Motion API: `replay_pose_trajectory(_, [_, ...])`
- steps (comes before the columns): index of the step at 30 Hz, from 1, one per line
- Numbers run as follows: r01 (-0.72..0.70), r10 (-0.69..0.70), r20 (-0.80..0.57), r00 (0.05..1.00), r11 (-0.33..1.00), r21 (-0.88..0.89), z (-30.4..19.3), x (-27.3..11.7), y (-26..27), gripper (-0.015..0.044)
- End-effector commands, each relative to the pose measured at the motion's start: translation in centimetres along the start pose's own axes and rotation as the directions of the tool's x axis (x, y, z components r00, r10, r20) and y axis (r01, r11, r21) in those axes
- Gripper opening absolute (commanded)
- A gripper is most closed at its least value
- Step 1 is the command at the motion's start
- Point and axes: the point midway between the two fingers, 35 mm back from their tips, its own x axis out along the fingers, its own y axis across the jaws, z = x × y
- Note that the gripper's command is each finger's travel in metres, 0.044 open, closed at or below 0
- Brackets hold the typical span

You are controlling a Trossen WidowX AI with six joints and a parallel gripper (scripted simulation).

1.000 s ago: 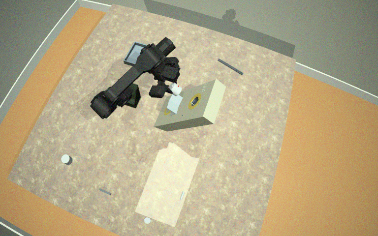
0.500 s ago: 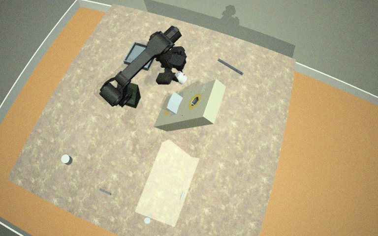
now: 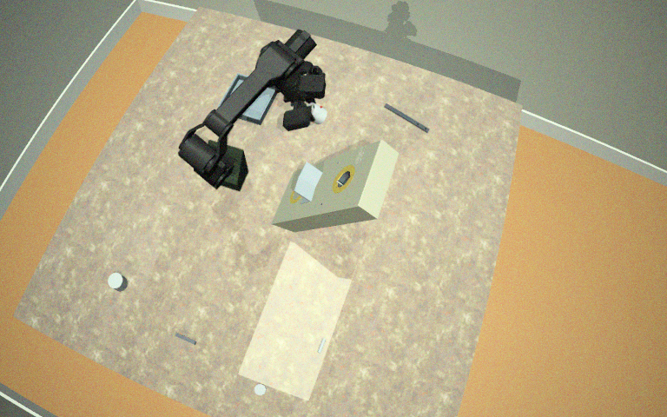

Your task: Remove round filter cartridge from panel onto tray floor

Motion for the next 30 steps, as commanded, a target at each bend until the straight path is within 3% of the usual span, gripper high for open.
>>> replay_pose_trajectory(1, [-0.077,0.075,-0.017,0.997,0.986,-0.148,-1.1,-0.3,2.8,0.0000])
replay_pose_trajectory(8, [-0.213,0.210,-0.049,0.976,0.897,-0.388,-3.1,-1.1,7.6,0.0000])
replay_pose_trajectory(16, [-0.335,0.360,-0.092,0.928,0.703,-0.627,-5.5,-2.4,12.7,0.0000])
replay_pose_trajectory(24, [-0.347,0.377,-0.101,0.921,0.673,-0.653,-6.2,-2.4,13.4,0.0000])
replay_pose_trajectory(30, [-0.386,0.422,-0.143,0.895,0.575,-0.721,-10.0,-1.6,16.1,0.0000])
